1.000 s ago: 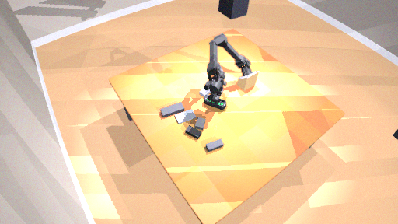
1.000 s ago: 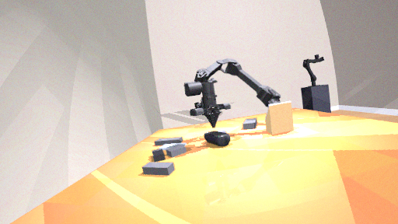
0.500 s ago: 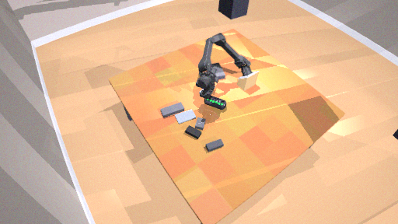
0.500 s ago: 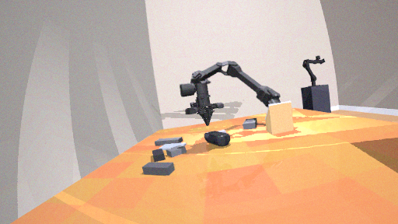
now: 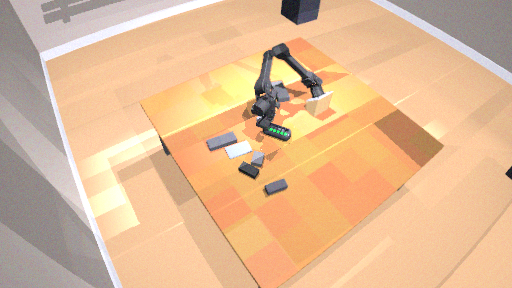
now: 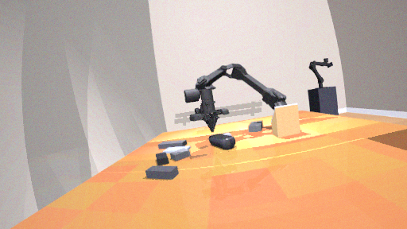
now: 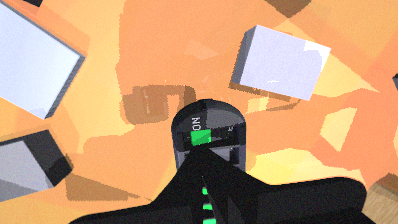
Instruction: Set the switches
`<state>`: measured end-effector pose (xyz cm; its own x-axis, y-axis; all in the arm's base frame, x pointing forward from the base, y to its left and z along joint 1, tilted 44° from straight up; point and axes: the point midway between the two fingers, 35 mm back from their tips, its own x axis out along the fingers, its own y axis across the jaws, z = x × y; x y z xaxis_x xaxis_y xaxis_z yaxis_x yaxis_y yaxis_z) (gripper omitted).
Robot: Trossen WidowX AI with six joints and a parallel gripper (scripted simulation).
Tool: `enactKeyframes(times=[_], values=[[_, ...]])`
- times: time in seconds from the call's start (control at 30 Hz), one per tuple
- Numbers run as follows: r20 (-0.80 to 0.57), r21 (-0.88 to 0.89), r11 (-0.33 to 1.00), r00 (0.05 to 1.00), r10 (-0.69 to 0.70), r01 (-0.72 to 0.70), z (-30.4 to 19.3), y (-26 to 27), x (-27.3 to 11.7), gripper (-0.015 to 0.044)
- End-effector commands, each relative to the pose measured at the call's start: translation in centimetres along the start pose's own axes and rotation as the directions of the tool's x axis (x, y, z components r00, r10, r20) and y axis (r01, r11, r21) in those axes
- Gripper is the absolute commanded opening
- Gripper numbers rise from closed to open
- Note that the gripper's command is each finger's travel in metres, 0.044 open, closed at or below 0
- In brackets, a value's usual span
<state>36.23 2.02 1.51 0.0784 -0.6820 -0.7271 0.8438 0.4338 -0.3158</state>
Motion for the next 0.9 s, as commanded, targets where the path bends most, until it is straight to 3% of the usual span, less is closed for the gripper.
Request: enactKeyframes(times=[0.0, 0.87], values=[[0.000, -0.005, 1.000, 1.000, -0.011, 0.011, 0.0, -0.2, 1.1, 0.0000], [0.001, -0.005, 1.000, 1.000, -0.012, 0.012, 0.0, -0.3, 2.8, 0.0000]])
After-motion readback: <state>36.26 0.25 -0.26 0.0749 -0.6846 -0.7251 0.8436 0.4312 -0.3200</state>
